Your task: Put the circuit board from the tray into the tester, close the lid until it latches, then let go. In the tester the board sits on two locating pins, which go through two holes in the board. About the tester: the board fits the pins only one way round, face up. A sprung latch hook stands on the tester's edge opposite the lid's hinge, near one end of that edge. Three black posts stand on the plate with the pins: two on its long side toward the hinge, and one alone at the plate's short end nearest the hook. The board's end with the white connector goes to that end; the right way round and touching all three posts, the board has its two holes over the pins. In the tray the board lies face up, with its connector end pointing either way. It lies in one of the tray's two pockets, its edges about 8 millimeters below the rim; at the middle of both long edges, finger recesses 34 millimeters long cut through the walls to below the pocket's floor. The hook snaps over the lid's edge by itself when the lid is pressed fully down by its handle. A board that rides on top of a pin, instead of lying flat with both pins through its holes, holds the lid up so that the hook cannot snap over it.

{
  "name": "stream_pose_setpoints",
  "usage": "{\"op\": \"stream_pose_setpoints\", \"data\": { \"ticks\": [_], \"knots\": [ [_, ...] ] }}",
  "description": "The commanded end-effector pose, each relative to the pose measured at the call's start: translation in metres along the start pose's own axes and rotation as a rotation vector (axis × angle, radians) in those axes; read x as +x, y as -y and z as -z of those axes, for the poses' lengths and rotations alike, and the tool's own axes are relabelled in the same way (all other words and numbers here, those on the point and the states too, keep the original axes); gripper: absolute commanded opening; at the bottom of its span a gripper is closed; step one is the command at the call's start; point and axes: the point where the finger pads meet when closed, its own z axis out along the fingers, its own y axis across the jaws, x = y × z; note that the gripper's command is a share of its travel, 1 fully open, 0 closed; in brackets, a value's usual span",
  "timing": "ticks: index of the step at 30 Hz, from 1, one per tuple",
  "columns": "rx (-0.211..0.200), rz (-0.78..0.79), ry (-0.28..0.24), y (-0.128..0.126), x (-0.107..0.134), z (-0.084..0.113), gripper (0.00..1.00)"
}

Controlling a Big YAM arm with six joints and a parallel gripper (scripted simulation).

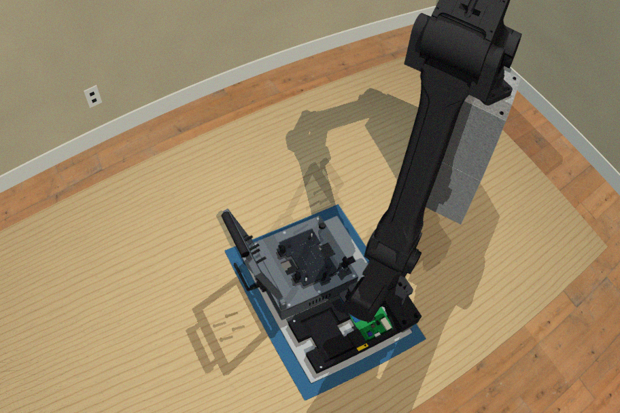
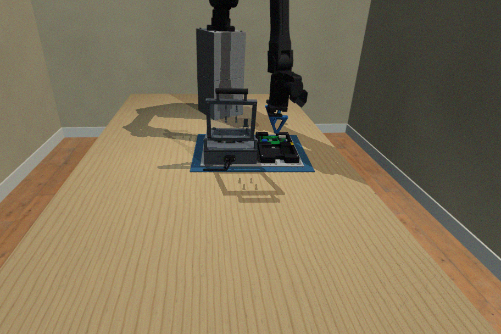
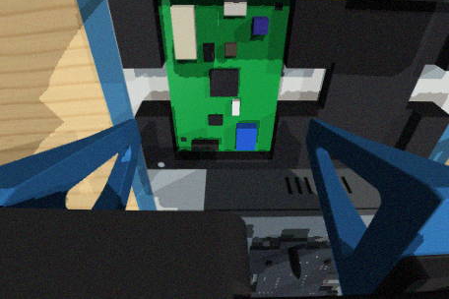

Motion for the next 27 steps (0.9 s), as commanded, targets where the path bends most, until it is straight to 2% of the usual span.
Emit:
{"op": "stream_pose_setpoints", "data": {
  "ticks": [1,18,27],
  "knots": [
    [0.015,-0.004,0.011,0.005,-0.006,-0.005,0.92],
    [0.017,-0.004,0.012,0.006,-0.007,-0.007,0.92],
    [0.017,-0.004,0.012,0.006,-0.007,-0.016,0.92]
  ]
}}
